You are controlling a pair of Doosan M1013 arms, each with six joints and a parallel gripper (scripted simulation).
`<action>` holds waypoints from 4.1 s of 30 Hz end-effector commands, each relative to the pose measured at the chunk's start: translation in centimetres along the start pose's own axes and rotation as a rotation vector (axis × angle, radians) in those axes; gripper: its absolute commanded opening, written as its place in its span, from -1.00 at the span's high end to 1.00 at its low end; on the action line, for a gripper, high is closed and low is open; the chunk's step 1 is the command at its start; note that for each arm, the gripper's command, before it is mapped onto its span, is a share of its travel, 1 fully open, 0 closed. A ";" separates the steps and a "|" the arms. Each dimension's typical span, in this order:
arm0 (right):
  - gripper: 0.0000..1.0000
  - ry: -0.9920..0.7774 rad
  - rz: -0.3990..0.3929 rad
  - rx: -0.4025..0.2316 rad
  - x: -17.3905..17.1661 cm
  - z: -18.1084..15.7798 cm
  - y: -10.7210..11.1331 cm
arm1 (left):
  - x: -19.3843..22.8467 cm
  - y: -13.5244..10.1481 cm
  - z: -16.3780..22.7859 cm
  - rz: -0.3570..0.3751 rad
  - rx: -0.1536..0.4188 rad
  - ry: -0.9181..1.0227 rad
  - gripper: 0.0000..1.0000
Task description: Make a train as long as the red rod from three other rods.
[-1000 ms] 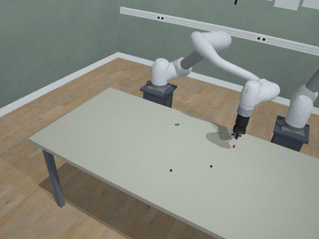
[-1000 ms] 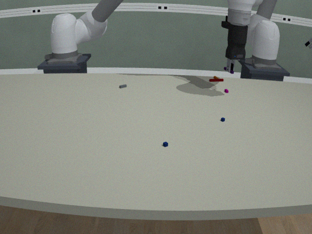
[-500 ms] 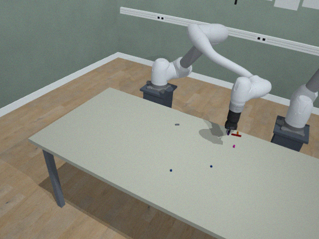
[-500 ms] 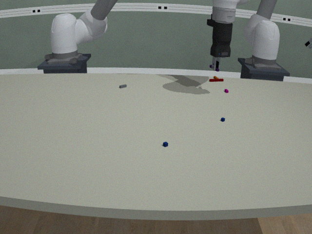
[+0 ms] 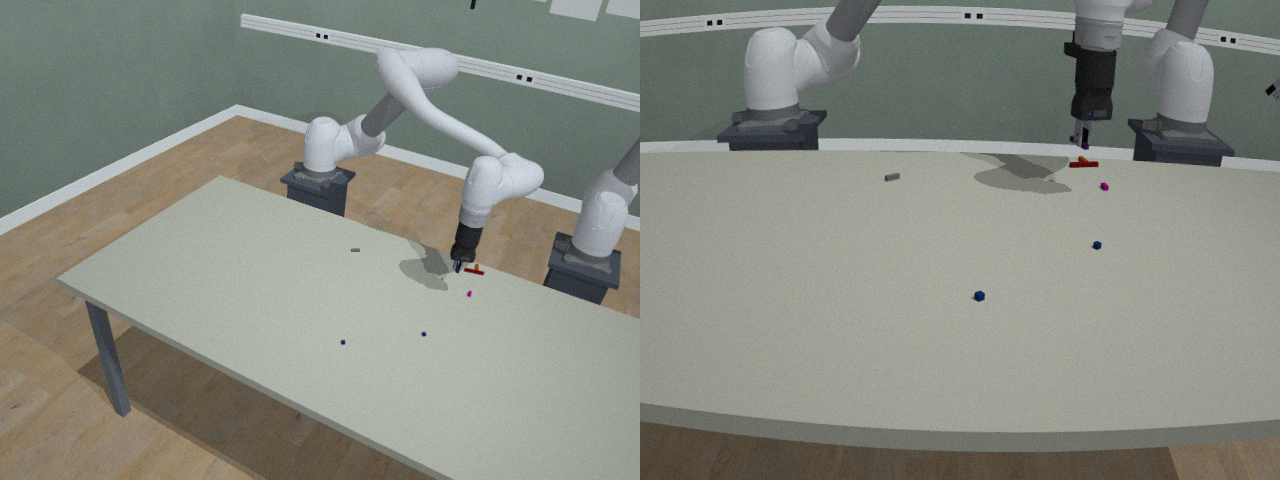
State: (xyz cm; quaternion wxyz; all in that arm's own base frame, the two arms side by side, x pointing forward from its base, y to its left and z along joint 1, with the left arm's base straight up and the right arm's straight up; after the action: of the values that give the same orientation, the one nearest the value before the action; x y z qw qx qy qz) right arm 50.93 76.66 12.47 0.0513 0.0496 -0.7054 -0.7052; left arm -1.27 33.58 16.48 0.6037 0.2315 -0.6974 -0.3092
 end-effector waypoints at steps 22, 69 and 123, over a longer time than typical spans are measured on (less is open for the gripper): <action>0.52 0.004 -0.003 0.002 -0.5 -0.2 -8.2 | 0.4 -0.2 -0.1 0.004 0.008 -0.001 -1.00; 0.52 0.005 -0.006 -0.001 -0.6 -0.1 -8.1 | 0.4 -0.2 -0.1 0.004 0.008 -0.001 -1.00; 0.52 0.006 -0.006 -0.001 -0.7 -0.2 -9.5 | 0.4 -0.2 -0.1 0.004 0.008 -0.001 -1.00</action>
State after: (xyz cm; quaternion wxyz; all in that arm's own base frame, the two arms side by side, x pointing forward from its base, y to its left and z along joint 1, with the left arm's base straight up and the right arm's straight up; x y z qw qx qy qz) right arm 51.30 76.67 3.23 0.0517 0.0503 -0.7053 -0.7052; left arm -1.27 33.58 16.48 0.6037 0.2315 -0.6974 -0.3092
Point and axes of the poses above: on each arm, the point where the finger pads meet when closed, its own y axis back along the fingers, its own z axis across the jaws, x = y × z, the point moved 1 cm from there along y, back along the fingers, and after that the axes turned 10 degrees about -y, right-handed, at the moved point
